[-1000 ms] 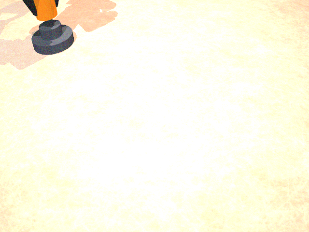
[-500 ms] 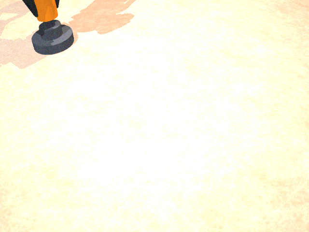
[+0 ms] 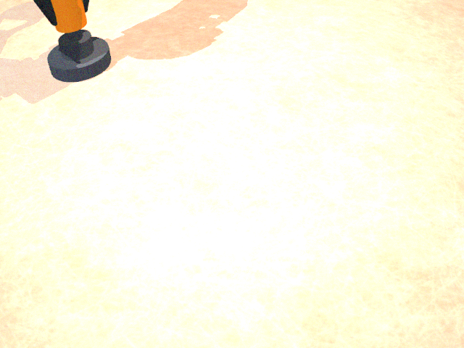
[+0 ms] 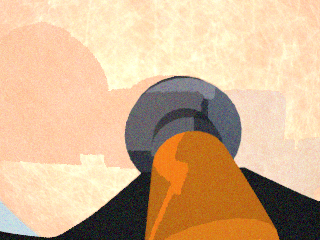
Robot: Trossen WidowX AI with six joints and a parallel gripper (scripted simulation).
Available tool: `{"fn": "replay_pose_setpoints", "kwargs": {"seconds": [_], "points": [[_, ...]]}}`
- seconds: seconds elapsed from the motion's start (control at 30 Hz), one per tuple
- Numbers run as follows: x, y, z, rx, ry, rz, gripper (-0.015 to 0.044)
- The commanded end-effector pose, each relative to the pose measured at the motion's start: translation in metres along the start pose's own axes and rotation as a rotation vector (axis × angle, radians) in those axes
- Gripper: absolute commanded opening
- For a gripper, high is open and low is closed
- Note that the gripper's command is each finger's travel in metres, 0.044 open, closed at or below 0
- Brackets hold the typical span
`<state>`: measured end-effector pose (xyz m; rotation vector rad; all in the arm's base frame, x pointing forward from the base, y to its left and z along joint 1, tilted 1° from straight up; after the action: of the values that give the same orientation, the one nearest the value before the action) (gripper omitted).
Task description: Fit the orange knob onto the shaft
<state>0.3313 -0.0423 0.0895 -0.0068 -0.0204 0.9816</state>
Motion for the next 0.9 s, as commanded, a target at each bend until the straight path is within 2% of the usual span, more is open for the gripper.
{"fn": "replay_pose_setpoints", "kwargs": {"seconds": [0.0, 0.3, 0.87], "points": [[0.0005, -0.0015, 0.0039, -0.005, 0.002, 0.003, 0.0], [0.001, -0.0022, 0.0045, -0.005, 0.002, 0.213, 0.0], [-0.0001, -0.0003, -0.0001, -0.005, 0.003, 0.213, 0.0]]}}
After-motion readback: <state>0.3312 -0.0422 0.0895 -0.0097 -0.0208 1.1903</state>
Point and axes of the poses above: the point midway between the two fingers, 35 mm back from their tips, its own z axis back along the fingers, its own y axis across the jaws, x = y × z, the point moved 7 cm from there along z, back along the fingers
